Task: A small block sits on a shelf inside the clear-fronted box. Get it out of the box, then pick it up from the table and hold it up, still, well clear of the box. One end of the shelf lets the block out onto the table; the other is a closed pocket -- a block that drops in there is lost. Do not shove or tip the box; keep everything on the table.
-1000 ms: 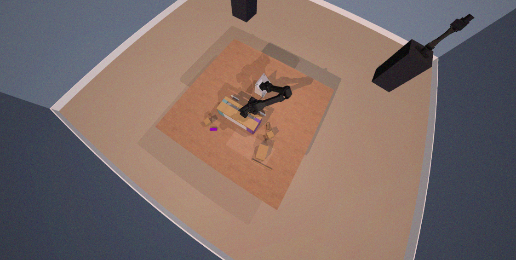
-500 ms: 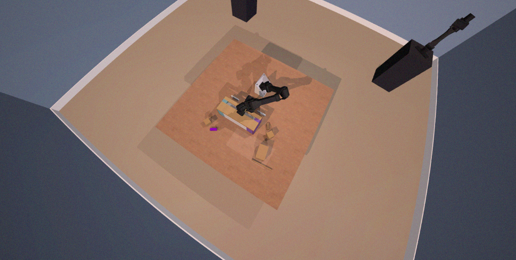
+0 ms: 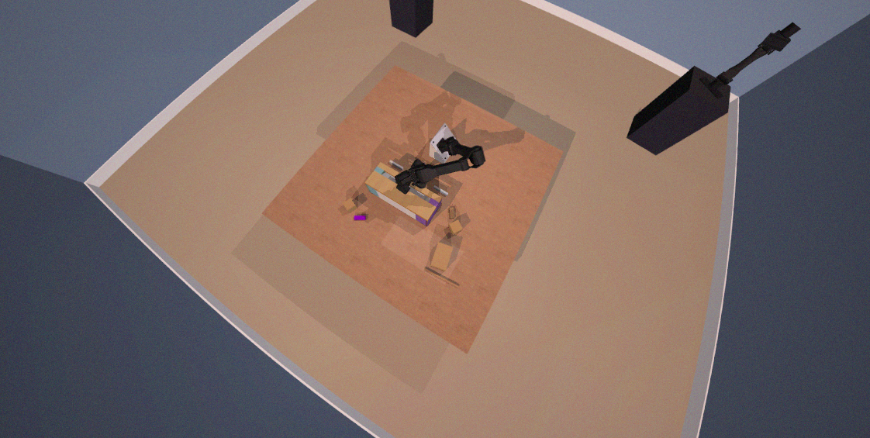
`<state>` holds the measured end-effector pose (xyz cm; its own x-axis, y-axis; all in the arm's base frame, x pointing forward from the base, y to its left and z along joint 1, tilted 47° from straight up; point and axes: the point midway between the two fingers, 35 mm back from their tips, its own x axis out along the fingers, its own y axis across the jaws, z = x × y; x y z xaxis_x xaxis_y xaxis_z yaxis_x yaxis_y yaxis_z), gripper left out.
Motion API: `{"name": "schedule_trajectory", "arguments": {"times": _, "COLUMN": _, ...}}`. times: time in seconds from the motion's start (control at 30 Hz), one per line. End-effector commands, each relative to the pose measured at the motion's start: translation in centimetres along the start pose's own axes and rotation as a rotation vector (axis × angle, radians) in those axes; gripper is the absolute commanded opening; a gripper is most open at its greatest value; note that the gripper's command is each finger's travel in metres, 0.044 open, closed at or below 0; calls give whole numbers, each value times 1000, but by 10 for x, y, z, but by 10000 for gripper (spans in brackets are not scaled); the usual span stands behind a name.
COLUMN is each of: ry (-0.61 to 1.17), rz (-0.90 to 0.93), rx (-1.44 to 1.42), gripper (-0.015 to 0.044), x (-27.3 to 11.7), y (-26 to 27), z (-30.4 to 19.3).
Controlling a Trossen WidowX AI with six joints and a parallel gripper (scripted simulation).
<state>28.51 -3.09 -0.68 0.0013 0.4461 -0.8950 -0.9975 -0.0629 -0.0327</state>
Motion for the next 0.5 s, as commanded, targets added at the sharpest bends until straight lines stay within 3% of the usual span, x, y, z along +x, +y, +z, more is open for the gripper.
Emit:
{"name": "schedule_trajectory", "arguments": {"times": 0.0, "ry": 4, "rz": -4, "rx": 1, "gripper": 400, "x": -3, "y": 0, "z": 4}}
{"name": "schedule_trajectory", "arguments": {"times": 0.47, "ry": 4, "rz": -4, "rx": 1, "gripper": 400, "x": 0, "y": 0, "z": -5}}
